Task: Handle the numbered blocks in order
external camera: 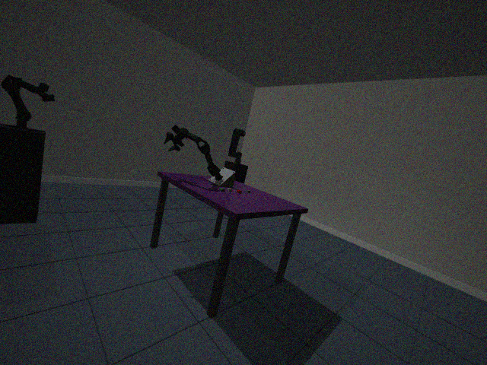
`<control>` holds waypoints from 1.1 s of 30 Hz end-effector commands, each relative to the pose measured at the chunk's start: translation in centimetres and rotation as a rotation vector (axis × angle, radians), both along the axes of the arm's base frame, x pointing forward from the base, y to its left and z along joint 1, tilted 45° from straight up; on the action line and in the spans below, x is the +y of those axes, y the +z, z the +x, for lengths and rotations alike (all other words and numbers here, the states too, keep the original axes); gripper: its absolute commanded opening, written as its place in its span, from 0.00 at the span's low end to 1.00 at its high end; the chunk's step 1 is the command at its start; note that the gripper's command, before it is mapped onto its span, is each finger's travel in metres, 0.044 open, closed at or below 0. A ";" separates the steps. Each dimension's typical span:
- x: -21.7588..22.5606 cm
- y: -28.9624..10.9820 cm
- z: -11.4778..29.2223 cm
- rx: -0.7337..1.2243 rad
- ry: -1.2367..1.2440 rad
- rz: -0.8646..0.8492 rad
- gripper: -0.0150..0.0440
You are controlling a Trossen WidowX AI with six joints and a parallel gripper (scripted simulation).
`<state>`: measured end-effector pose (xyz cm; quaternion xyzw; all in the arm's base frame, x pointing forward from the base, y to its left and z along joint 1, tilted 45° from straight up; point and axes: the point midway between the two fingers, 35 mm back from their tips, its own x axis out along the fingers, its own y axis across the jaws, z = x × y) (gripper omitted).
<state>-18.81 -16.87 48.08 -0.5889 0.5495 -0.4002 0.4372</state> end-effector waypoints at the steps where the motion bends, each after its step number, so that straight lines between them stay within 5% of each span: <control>1: -0.2 -0.1 0.1 -0.007 0.004 0.003 0.93; 19: -13.6 -8.0 13.1 -0.581 0.291 0.490 0.93; 33: -14.5 -15.4 29.7 -0.726 0.304 0.995 0.93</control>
